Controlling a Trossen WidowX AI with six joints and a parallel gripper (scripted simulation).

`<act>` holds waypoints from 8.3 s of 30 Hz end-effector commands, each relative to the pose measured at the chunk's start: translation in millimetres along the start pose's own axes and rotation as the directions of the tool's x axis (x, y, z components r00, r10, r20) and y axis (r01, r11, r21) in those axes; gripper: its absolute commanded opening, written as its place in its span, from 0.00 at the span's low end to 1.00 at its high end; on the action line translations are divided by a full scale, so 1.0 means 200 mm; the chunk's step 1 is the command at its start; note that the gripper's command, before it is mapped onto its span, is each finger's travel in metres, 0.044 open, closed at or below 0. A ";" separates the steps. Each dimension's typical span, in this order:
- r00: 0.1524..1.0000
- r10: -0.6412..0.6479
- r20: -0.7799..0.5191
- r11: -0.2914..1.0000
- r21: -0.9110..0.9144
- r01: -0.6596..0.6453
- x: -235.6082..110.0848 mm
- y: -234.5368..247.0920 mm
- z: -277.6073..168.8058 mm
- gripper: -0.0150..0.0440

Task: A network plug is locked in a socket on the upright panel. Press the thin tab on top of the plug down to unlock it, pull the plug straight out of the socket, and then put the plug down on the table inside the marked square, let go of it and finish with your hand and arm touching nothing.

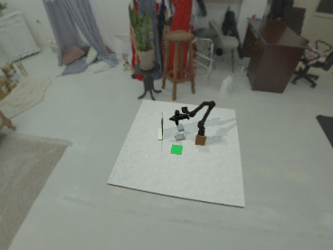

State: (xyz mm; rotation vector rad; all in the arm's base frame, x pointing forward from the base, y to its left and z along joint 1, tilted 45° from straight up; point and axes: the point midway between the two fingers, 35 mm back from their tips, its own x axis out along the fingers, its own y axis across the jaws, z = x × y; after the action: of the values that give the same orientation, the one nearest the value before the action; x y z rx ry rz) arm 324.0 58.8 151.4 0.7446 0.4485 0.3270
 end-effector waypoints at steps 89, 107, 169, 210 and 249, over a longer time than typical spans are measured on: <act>0.758 -0.602 -0.250 0.763 0.099 0.638 0.17 -0.31 -0.93 0.25; 0.651 -0.738 -0.180 0.659 0.020 0.752 0.11 -0.48 -1.12 0.25; 0.574 -0.817 -0.052 0.576 -0.058 0.815 0.03 -0.85 -1.24 0.25; 0.575 -0.817 -0.045 0.576 -0.055 0.815 0.03 -0.94 -1.23 0.52; 0.574 -0.817 -0.051 0.576 -0.058 0.815 -0.05 -0.81 -1.24 0.52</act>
State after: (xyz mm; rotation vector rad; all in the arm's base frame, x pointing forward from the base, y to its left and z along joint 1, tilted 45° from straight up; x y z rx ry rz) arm 215.1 84.1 -123.5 0.4237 0.8131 -0.5319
